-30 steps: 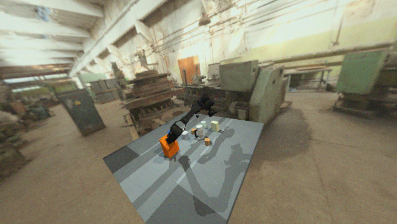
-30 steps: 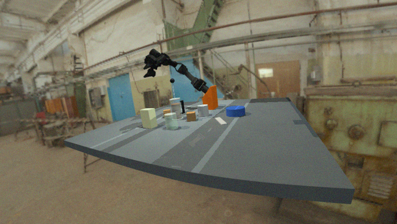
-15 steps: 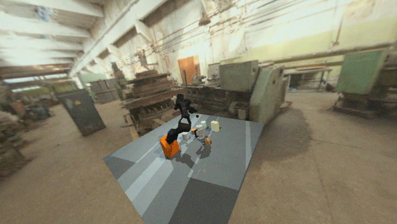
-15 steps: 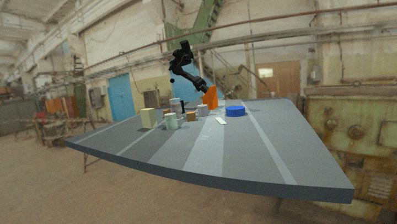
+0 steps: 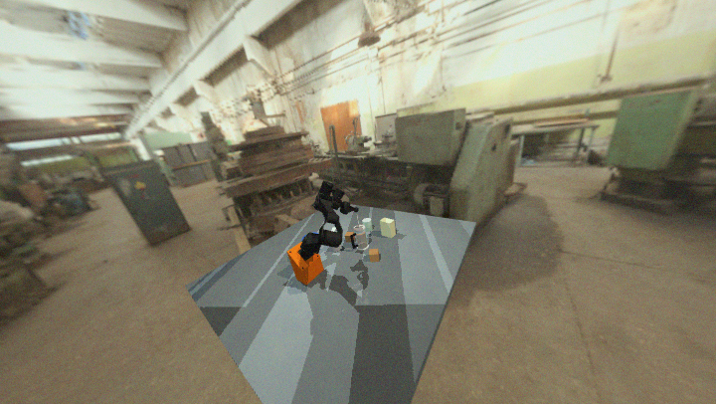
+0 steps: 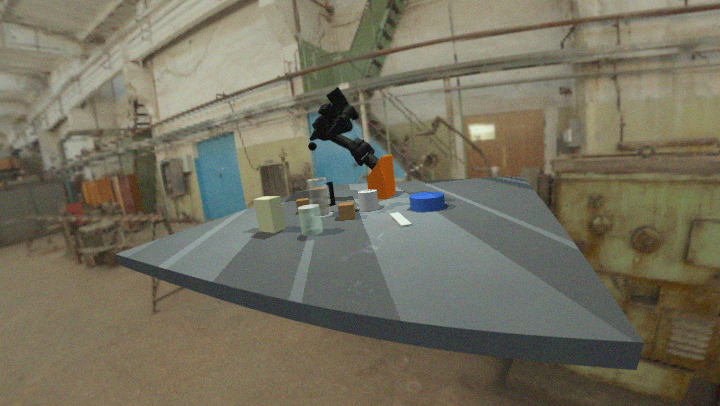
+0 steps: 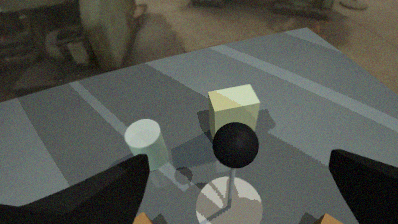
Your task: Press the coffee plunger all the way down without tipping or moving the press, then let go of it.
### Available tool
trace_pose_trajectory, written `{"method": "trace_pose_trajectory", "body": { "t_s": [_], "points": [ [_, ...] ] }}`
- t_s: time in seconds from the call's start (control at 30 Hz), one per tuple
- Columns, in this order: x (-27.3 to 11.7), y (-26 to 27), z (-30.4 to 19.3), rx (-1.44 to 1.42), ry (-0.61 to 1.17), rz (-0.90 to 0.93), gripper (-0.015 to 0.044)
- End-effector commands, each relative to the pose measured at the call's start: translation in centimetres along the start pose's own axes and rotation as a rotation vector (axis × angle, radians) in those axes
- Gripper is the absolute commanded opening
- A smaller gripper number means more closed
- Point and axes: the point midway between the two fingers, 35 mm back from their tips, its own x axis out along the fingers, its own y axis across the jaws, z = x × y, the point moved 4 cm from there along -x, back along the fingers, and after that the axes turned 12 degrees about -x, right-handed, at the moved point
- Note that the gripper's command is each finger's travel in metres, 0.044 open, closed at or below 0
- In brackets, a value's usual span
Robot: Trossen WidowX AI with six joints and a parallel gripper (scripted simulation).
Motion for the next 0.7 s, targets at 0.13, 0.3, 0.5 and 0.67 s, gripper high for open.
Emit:
{"method": "trace_pose_trajectory", "body": {
  "t_s": [0.13, 0.3, 0.5, 0.67],
  "points": [
    [0.6, 0.0, -0.5, 0.004, -0.007, 0.002, 0.044],
    [1.4, 0.1, -0.5, 0.005, -0.003, 0.006, 0.044],
    [2.3, 0.1, -0.5, 0.006, -0.003, 0.007, 0.044],
    [3.2, 0.1, -0.5, 0.005, -0.005, 0.005, 0.044]
  ]
}}
